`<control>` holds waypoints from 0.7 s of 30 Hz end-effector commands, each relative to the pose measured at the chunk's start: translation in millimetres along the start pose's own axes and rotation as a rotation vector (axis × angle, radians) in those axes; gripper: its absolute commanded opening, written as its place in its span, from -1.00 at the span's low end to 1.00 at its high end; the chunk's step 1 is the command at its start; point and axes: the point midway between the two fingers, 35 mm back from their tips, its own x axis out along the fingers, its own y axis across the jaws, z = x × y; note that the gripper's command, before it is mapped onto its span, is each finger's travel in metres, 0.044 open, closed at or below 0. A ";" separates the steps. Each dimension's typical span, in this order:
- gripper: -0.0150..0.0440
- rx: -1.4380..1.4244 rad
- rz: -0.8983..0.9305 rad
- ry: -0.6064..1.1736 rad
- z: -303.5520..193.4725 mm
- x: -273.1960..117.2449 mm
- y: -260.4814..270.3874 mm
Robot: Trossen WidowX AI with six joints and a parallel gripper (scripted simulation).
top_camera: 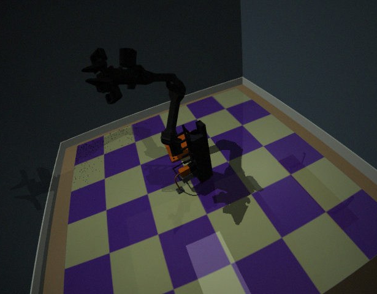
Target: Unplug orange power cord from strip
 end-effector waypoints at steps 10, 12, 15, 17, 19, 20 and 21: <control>0.05 -0.198 -0.776 -0.048 29.0 6.3 -219.1; 0.05 -0.243 -0.896 -0.021 26.6 -5.2 -249.5; 0.05 -0.317 -1.074 0.024 23.6 -27.0 -290.3; 0.05 -0.380 -1.210 0.058 23.3 -46.5 -316.7; 0.05 -0.448 -1.350 0.102 22.7 -69.0 -340.3; 0.05 -0.483 -1.419 0.127 22.6 -81.0 -350.7; 0.05 -0.518 -1.489 0.154 22.5 -93.3 -360.0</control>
